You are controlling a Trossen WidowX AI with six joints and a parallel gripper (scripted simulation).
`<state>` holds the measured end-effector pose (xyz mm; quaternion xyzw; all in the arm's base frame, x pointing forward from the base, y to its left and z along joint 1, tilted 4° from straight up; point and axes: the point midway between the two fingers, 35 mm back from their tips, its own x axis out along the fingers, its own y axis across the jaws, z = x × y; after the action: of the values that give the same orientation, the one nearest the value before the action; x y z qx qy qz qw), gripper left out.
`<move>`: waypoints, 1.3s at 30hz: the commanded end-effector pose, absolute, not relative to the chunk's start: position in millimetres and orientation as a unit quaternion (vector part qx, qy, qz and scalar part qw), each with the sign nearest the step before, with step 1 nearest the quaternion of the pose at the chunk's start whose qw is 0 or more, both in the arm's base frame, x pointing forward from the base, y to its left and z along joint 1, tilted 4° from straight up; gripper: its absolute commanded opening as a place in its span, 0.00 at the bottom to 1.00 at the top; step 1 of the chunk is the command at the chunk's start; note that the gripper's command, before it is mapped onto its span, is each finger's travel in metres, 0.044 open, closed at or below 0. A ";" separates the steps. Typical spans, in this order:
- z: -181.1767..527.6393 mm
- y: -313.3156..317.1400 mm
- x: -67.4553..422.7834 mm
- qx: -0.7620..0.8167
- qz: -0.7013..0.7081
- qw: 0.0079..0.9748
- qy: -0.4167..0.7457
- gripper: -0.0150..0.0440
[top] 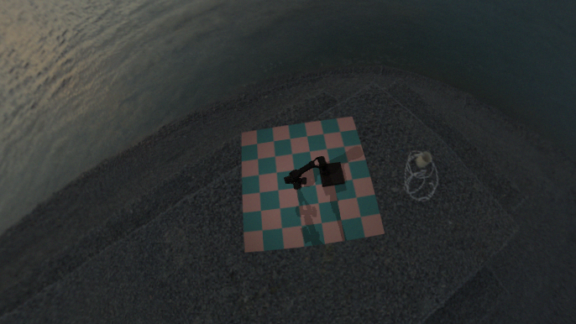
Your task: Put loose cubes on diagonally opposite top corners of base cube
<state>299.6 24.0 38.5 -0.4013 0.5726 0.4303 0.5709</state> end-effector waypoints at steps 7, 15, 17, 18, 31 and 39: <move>29.4 25.2 298.4 -0.397 0.431 0.572 0.574 0.43; 27.9 25.2 298.3 -0.397 0.431 0.572 0.574 0.43; 27.9 25.2 298.3 -0.397 0.431 0.572 0.574 0.43; 27.9 25.2 298.3 -0.397 0.431 0.572 0.574 0.43; 27.9 25.2 298.3 -0.397 0.431 0.572 0.574 0.60; 37.3 24.0 298.5 -0.400 0.431 0.570 0.574 0.60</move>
<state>296.3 24.2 30.3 -0.3986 0.5766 0.4327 0.5669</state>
